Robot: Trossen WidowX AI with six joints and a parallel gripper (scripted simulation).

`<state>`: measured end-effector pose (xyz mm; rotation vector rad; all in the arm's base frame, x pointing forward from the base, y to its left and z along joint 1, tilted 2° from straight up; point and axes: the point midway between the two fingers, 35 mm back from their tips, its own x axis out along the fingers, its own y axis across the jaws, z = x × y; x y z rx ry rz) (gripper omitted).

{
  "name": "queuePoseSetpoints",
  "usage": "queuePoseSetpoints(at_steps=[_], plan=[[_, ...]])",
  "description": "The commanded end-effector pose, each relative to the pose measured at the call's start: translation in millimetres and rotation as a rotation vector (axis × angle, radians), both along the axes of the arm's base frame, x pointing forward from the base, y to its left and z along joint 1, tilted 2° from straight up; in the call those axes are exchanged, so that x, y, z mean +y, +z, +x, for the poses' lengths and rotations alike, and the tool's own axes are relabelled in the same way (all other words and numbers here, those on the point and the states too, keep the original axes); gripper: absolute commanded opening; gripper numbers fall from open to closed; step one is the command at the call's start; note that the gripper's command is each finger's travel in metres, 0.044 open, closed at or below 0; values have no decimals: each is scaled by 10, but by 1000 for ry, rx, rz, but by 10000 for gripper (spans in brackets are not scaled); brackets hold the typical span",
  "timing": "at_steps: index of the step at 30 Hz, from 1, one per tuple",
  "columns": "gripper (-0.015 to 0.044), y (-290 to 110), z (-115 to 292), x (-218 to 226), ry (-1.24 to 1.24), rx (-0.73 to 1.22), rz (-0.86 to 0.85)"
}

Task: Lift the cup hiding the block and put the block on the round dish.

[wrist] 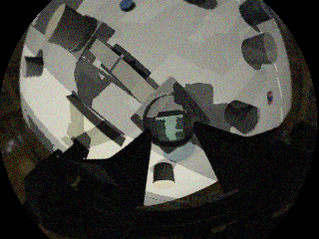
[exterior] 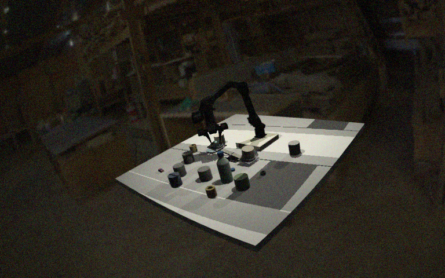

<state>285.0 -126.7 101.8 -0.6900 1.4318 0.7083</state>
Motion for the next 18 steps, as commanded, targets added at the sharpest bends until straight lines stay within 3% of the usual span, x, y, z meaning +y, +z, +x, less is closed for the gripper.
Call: queuePoseSetpoints(at_steps=[1,9,13,18], plan=[[260,-67,2,7,-4,-1,3],[260,-171,-1,11,-4,-1,3],[155,-171,-1,11,-4,-1,3],[122,-171,-1,11,-4,-1,3]])
